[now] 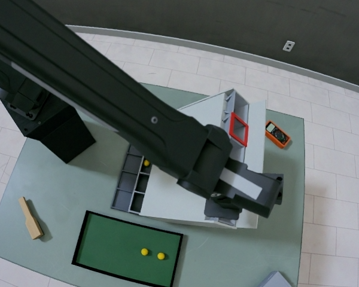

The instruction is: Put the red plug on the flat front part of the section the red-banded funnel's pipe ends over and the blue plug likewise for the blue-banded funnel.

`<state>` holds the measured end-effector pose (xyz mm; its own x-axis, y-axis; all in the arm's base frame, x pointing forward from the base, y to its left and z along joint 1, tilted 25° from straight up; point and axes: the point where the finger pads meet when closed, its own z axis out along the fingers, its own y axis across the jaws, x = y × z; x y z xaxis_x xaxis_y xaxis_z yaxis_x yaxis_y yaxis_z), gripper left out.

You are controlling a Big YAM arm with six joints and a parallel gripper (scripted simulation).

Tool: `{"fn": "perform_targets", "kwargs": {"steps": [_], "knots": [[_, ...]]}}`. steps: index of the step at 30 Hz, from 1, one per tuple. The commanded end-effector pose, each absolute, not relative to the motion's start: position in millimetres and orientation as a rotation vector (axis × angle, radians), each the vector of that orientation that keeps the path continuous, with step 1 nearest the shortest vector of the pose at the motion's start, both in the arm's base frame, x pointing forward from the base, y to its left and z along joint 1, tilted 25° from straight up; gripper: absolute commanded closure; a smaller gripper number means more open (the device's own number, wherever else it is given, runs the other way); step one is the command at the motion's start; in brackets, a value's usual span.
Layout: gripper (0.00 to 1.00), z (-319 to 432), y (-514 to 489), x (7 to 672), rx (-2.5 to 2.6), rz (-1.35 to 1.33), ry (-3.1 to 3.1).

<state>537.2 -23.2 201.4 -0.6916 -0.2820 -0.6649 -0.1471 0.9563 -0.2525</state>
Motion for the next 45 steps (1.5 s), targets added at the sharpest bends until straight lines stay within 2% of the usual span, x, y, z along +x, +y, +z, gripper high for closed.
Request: {"fn": "perform_targets", "kwargs": {"steps": [1,29,45], "knots": [[1.0,221.9,-18.6,554.3,-0.292,-0.225,2.3],[1.0,228.8,-16.6,562.3,-0.291,-0.226,2.3],[1.0,192.8,-25.1,562.8,-0.292,-0.225,2.3]]}}
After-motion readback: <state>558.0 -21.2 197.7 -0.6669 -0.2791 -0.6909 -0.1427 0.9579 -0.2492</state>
